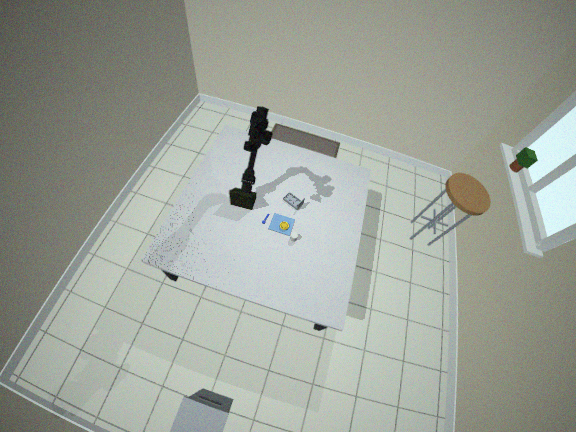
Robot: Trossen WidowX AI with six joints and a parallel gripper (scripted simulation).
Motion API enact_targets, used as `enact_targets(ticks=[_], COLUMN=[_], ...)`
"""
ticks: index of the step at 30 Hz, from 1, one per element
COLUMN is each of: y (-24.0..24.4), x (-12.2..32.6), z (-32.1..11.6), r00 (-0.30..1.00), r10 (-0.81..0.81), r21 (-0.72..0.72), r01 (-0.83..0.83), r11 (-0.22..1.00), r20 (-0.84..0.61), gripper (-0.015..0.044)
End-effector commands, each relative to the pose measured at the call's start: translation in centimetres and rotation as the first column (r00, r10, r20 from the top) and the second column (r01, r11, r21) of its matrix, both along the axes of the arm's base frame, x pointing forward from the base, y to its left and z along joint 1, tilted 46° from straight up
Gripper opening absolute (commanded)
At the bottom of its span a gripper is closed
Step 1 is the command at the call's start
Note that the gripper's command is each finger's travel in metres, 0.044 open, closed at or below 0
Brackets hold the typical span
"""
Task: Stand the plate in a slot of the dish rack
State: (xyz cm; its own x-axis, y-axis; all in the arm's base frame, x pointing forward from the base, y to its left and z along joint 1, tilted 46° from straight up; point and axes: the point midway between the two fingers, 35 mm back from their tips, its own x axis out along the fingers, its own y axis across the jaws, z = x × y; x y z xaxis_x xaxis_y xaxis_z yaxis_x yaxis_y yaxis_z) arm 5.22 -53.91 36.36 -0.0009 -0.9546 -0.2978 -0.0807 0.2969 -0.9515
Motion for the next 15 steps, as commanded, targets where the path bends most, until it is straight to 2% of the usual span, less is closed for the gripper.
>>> enact_targets(ticks=[1,15], y=[-0.2,2.8], x=[2.9,12.2], z=[-4.1,-15.8], r00=[0.997,0.963], r10=[0.048,0.153], r21=[0.117,0.491], r01=[-0.055,-0.246], r11=[0.992,0.836], r20=[0.058,0.222], gripper=[0.0400,0.0400])
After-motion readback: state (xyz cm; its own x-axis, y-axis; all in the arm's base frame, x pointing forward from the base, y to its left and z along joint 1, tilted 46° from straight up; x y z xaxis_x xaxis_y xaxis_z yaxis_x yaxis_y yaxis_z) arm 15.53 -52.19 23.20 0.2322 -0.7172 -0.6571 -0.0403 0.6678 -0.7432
